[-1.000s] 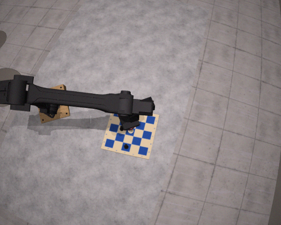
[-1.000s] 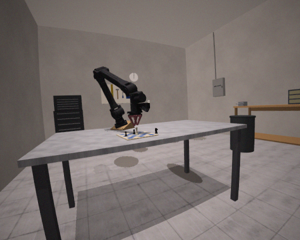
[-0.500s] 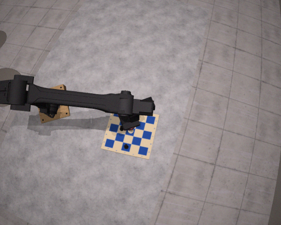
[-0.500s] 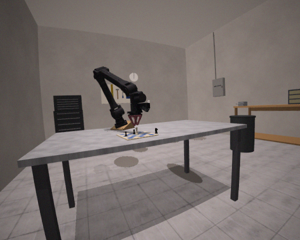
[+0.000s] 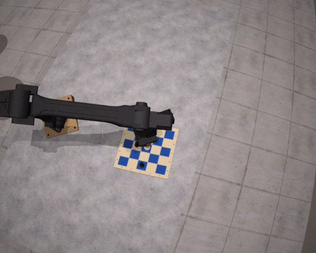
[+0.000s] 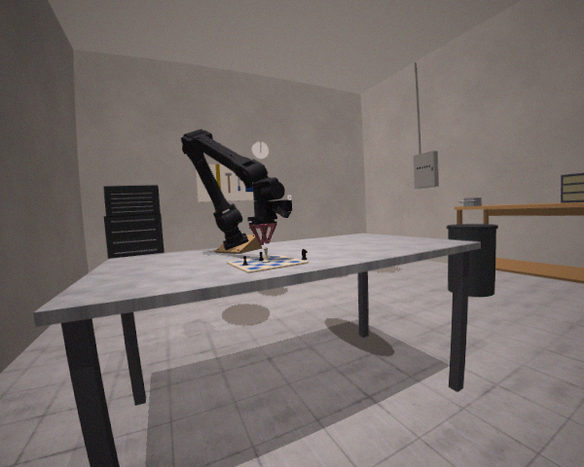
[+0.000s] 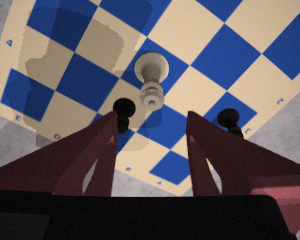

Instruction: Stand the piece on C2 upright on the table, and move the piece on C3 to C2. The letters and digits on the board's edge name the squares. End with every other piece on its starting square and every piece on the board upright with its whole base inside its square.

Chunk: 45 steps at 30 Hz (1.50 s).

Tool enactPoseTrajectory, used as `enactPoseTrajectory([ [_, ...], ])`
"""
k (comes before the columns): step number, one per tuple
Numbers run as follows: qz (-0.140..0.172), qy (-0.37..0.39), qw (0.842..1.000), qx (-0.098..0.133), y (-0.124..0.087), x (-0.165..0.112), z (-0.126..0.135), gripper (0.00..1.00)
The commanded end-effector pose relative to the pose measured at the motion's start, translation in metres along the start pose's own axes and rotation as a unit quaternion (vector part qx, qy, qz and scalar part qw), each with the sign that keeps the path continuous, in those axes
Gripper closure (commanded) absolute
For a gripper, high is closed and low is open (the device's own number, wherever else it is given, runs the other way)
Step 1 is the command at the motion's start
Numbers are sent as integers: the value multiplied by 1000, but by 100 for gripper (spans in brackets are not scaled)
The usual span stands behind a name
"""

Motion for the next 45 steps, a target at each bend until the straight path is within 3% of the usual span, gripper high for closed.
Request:
enactPoseTrajectory([
  [1,-18,11,1000,-6,-9,13,-16,60],
  [23,-18,11,1000,-6,-8,13,-15,60],
  [28,-3,3,1000,0,7,2,-6,60],
  [34,-4,4,1000,0,18,3,-6,60],
  [37,-15,8,1000,-5,13,11,-13,60],
  [39,-3,3,1000,0,26,2,-6,60],
  [45,-8,5,1000,-2,35,6,-9,60],
])
Point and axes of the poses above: the point where the finger pads meet when closed, its own y axis out along the fingers, its own z axis across the jaws, x = y × z, the point moved 5 cm from there along -y, back along the fingers, and after that the axes turned 5 degrees about y, right-handed, at the moved point
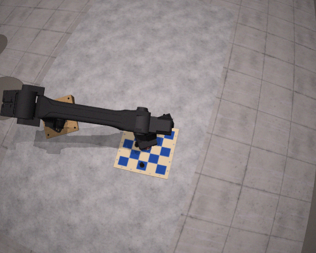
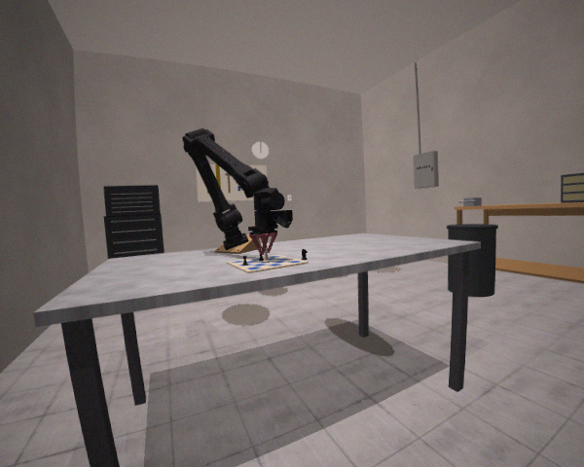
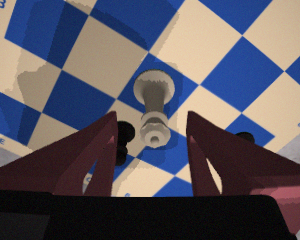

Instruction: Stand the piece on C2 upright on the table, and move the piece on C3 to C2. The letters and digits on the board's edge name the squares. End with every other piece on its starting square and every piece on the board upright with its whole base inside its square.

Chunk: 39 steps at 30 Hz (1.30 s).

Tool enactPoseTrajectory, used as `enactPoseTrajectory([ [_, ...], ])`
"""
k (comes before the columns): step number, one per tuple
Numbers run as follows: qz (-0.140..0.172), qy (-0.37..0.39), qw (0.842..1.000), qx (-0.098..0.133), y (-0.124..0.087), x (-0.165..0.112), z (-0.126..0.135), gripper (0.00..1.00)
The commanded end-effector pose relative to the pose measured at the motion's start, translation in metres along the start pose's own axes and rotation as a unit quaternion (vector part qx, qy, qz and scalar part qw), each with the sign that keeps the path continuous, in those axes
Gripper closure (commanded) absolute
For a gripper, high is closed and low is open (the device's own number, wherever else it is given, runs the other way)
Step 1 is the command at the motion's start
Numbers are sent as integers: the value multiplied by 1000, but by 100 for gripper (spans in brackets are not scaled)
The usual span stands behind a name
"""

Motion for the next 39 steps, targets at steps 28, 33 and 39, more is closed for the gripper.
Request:
enactPoseTrajectory([
  [28,-12,6,1000,-5,2,7,-12,60],
  [33,-12,6,1000,-5,2,7,-12,60],
  [39,-12,6,1000,-5,2,7,-12,60],
])
Point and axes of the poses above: the point where the finger pads meet when closed, its own y axis out along the fingers, its own z axis across the jaws, x = y × z, the point moved 5 cm from there along -y, back along the fingers, and after that the axes turned 5 degrees about y, right-handed, at the moved point
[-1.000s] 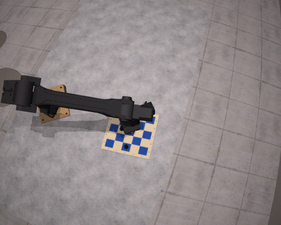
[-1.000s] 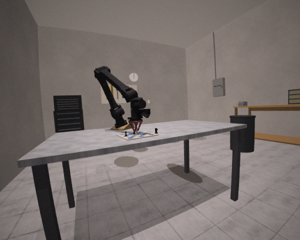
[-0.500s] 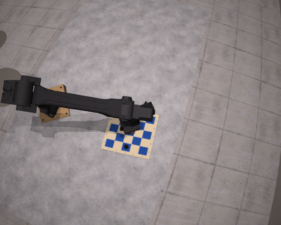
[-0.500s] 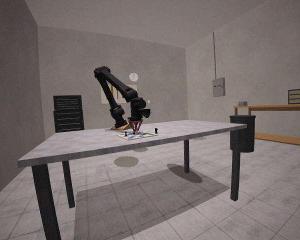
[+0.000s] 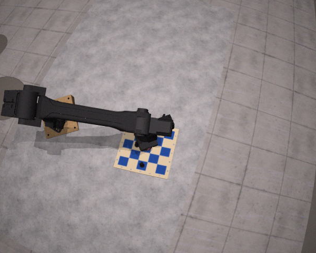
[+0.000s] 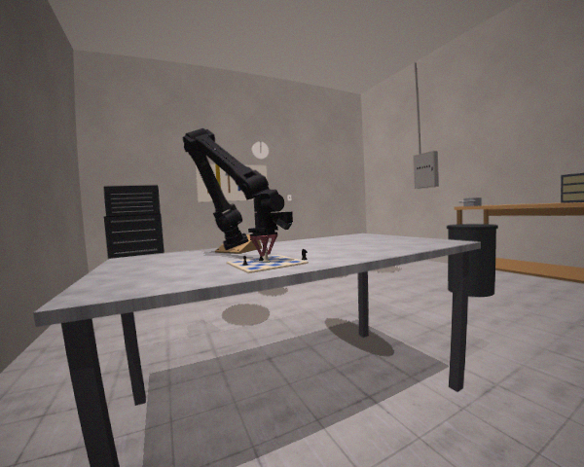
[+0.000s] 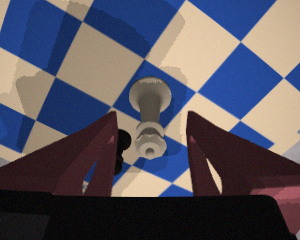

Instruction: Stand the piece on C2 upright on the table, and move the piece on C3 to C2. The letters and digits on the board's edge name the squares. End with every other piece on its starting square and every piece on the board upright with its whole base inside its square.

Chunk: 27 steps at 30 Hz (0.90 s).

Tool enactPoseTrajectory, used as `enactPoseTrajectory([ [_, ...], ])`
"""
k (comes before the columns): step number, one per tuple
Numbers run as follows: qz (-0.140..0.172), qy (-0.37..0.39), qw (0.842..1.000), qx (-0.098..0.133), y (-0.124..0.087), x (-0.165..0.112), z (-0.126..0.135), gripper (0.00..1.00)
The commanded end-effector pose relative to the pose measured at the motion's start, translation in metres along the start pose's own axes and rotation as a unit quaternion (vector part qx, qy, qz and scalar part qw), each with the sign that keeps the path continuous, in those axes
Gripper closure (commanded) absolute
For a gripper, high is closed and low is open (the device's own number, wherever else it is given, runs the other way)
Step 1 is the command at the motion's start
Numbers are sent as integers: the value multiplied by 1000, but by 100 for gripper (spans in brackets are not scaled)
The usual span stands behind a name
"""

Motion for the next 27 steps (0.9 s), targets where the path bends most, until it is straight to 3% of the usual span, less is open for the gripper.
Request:
enactPoseTrajectory([
  [1,-9,6,1000,-3,-3,5,-10,60],
  [5,-9,6,1000,-3,-3,5,-10,60],
  [6,-9,6,1000,-3,-3,5,-10,100],
  [27,-9,6,1000,-3,-3,5,-10,100],
])
Point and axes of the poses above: the point where the finger pads meet when closed, its own y axis out along the fingers, its own z axis across the jaws, x = y × z, the point moved 5 cm from there along -y, back along the fingers, and after that the axes turned 5 degrees about y, right-handed, at the moved point
